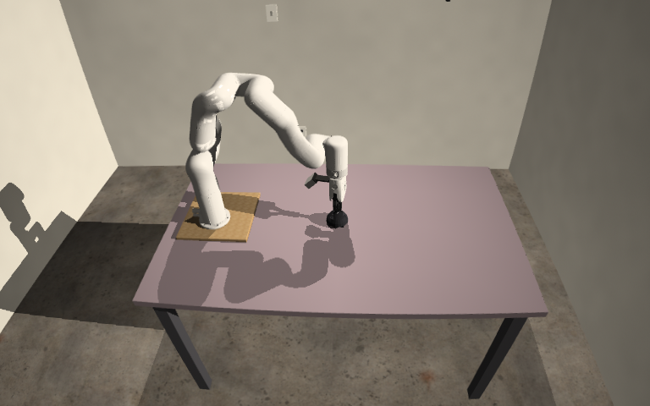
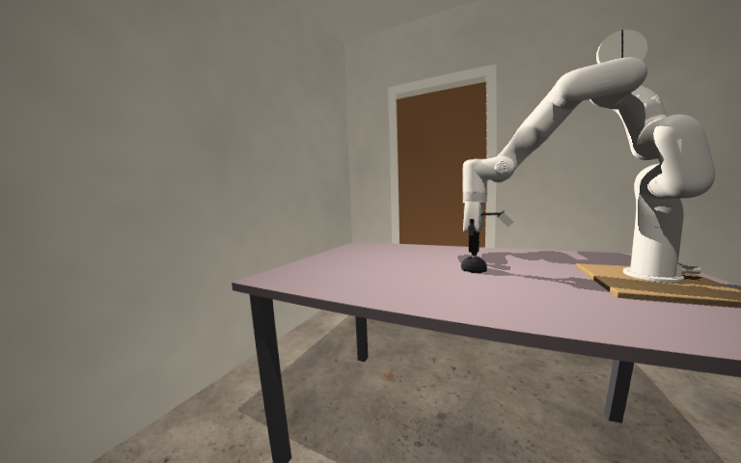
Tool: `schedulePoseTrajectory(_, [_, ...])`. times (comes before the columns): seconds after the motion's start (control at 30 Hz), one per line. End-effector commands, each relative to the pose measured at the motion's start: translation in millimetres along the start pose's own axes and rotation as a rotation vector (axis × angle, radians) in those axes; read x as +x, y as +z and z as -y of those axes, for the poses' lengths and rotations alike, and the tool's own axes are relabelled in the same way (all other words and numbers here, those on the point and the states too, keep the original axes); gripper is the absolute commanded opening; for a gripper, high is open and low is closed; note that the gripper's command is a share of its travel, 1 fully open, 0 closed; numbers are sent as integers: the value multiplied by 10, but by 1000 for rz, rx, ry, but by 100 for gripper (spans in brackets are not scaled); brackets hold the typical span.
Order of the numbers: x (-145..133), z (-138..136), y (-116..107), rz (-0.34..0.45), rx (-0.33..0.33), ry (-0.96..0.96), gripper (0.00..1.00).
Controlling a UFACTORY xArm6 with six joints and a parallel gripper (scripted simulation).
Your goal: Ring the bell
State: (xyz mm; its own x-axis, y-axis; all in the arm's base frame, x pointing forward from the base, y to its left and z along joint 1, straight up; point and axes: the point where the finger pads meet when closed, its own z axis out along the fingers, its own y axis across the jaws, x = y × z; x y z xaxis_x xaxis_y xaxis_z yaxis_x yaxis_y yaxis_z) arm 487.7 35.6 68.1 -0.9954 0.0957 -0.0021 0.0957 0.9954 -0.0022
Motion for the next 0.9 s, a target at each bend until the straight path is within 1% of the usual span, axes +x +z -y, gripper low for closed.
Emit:
schedulePoseTrajectory(0.0, [3, 0, 8, -1, 0, 0, 0])
schedulePoseTrajectory(0.53, [3, 0, 0, -1, 0, 0, 0])
schedulePoseTrajectory(0.73, [3, 0, -33, -1, 0, 0, 0])
schedulePoseTrajectory(0.87, [3, 0, -98, -1, 0, 0, 0])
